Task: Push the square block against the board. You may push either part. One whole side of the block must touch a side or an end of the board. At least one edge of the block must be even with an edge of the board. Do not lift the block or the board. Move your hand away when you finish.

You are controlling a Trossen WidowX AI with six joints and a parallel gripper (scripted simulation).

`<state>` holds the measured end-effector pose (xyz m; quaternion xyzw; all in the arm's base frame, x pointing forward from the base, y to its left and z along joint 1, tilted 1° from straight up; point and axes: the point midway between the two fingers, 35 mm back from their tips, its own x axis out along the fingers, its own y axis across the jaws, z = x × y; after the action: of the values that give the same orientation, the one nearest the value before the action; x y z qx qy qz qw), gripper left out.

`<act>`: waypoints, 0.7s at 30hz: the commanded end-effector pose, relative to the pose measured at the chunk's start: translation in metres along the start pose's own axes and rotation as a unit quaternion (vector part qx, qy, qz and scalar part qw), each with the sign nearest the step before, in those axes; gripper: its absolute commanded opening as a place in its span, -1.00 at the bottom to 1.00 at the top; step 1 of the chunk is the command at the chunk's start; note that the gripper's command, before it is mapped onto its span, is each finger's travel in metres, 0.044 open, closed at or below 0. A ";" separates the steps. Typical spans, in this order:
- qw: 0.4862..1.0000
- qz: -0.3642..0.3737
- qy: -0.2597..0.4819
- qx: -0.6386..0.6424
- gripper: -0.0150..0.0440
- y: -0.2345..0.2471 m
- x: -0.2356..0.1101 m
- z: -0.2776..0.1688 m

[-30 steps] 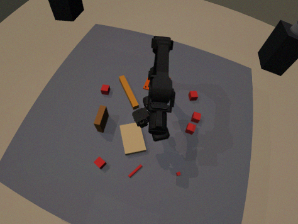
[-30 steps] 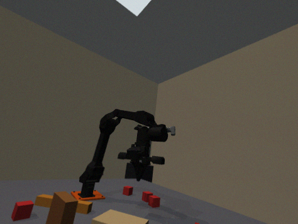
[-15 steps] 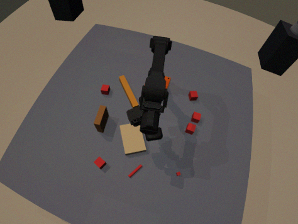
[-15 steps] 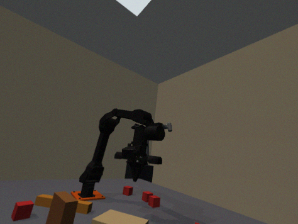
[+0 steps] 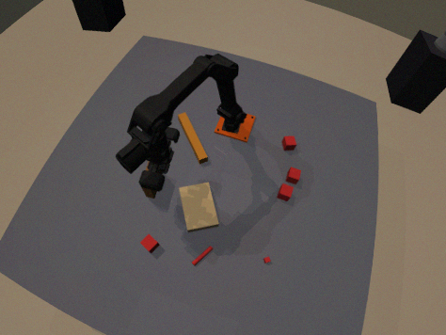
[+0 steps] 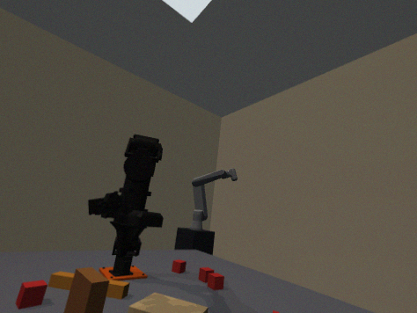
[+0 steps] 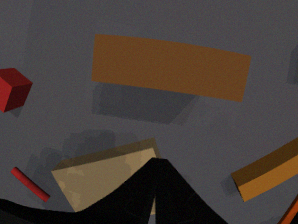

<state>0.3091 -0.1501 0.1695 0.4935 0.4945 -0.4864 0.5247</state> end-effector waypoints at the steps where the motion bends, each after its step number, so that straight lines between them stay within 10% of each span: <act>1: 1.000 0.003 0.002 0.002 -0.49 -0.001 -0.001 0.009; 21: 1.000 0.003 0.002 0.002 -0.49 0.001 0.048 0.019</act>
<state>0.3110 -0.1649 0.1232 0.4959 0.4929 -0.4871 0.5233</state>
